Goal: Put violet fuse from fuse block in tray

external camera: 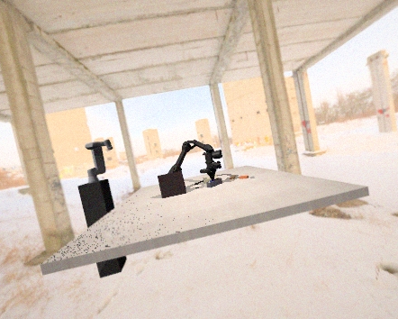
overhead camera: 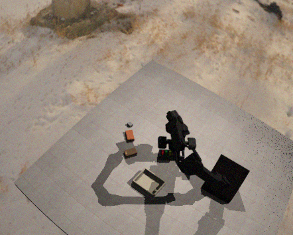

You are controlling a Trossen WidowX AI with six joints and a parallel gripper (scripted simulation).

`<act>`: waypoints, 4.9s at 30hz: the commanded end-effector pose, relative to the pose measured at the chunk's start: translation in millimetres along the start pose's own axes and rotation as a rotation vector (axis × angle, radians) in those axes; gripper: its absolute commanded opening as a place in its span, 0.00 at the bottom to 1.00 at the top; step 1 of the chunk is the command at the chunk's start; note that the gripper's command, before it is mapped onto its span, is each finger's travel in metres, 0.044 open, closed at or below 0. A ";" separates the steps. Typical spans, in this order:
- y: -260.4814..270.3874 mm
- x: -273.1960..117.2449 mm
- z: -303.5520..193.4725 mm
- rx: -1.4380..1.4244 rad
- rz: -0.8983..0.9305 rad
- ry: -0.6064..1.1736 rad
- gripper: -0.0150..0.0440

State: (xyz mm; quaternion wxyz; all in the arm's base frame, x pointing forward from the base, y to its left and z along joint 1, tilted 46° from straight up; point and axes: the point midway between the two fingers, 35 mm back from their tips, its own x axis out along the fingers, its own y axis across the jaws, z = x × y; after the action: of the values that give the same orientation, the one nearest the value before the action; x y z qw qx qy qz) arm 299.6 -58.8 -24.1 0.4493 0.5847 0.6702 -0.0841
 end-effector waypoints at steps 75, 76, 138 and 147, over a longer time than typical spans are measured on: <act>35.1 -51.4 -27.5 0.003 -0.005 -0.015 0.25; 41.2 -51.6 -33.2 0.004 -0.006 -0.017 0.25; 126.0 -13.2 -167.9 -0.006 0.006 0.001 0.79; 124.9 -50.2 -167.9 0.000 0.006 0.004 0.81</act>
State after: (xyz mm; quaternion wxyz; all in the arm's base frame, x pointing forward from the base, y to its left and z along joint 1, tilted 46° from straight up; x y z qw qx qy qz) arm 318.8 51.2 157.5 0.4485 0.5887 0.6672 -0.0840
